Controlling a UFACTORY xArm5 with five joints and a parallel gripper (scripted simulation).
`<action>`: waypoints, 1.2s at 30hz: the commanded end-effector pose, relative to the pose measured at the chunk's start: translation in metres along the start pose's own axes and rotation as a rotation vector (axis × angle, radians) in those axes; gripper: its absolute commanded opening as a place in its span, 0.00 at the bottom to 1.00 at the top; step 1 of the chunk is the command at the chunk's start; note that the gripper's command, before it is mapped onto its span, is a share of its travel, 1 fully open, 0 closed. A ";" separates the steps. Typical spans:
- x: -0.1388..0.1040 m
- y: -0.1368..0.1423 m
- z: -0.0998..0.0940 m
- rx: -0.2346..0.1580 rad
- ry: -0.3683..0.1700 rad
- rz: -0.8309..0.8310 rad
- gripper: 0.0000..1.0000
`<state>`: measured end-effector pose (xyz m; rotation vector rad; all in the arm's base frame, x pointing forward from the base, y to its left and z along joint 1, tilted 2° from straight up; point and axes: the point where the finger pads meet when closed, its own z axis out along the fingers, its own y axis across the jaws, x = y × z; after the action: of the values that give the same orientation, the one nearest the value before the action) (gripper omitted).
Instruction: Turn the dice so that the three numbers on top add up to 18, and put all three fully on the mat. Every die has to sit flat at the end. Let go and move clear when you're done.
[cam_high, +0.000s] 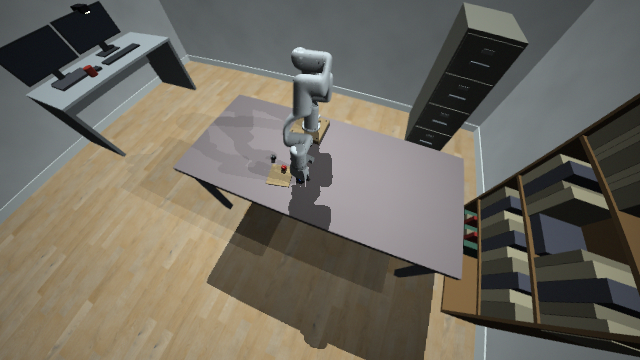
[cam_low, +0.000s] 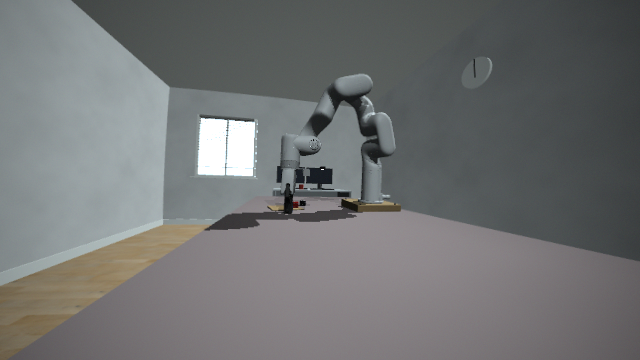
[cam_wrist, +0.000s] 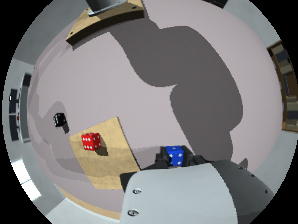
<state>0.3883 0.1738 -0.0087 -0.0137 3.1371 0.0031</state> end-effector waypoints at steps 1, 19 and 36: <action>-0.001 0.000 -0.004 -0.001 -0.003 0.000 0.21; -0.002 -0.003 -0.097 -0.001 -0.003 0.000 0.21; -0.013 0.004 -0.096 -0.001 -0.003 -0.188 0.21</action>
<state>0.3908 0.1714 0.0899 -0.0641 3.1367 0.0027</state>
